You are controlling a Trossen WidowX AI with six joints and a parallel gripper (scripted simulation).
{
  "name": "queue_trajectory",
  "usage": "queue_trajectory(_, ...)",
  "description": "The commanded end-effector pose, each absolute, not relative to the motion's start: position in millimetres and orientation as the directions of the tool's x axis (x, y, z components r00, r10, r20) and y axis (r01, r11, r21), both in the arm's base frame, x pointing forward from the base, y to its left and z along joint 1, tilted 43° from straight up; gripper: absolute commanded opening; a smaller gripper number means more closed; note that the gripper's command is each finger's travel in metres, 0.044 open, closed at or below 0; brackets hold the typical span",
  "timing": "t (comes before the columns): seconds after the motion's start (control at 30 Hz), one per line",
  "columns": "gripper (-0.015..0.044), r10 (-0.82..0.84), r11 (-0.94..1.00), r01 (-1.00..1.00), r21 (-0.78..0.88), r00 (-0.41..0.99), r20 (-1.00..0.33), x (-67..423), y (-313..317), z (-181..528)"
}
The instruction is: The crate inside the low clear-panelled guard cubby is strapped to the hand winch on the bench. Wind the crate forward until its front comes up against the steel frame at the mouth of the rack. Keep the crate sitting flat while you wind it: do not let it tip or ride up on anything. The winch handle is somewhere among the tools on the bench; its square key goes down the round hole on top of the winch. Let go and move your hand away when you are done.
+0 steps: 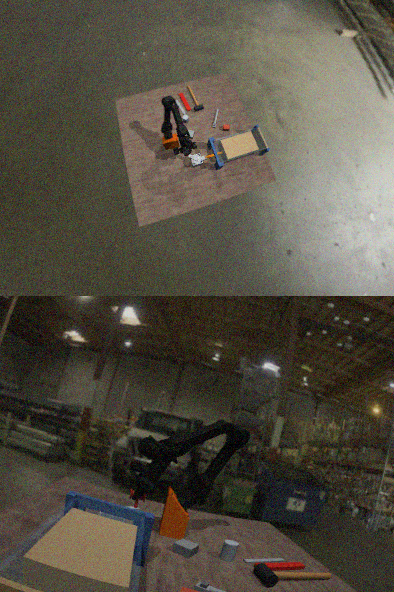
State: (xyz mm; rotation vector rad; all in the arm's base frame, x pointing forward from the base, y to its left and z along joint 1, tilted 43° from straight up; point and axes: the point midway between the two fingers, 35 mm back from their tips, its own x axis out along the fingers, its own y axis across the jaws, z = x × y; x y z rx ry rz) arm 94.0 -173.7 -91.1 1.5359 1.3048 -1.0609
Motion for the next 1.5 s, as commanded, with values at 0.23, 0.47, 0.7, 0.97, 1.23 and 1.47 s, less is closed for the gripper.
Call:
queue_trajectory(0.23, 0.0000, 0.277, -0.101, 0.994, 0.051, 0.077, -0.958, 80, -184, -105)
queue_trajectory(0.47, 0.0000, 0.276, -0.101, 0.994, 0.051, 0.077, -0.958, 74, -191, -112)
queue_trajectory(0.7, 0.0000, 0.276, -0.101, 0.994, 0.051, 0.077, -0.958, 70, -199, -119)
queue_trajectory(0.97, 0.0000, 0.275, -0.101, 0.994, 0.051, 0.077, -0.958, 66, -208, -127)
queue_trajectory(1.23, 0.0000, 0.274, -0.100, 0.994, 0.050, 0.076, -0.959, 64, -217, -136)
queue_trajectory(1.47, 0.0000, 0.273, -0.100, 0.994, 0.051, 0.076, -0.959, 63, -225, -143)
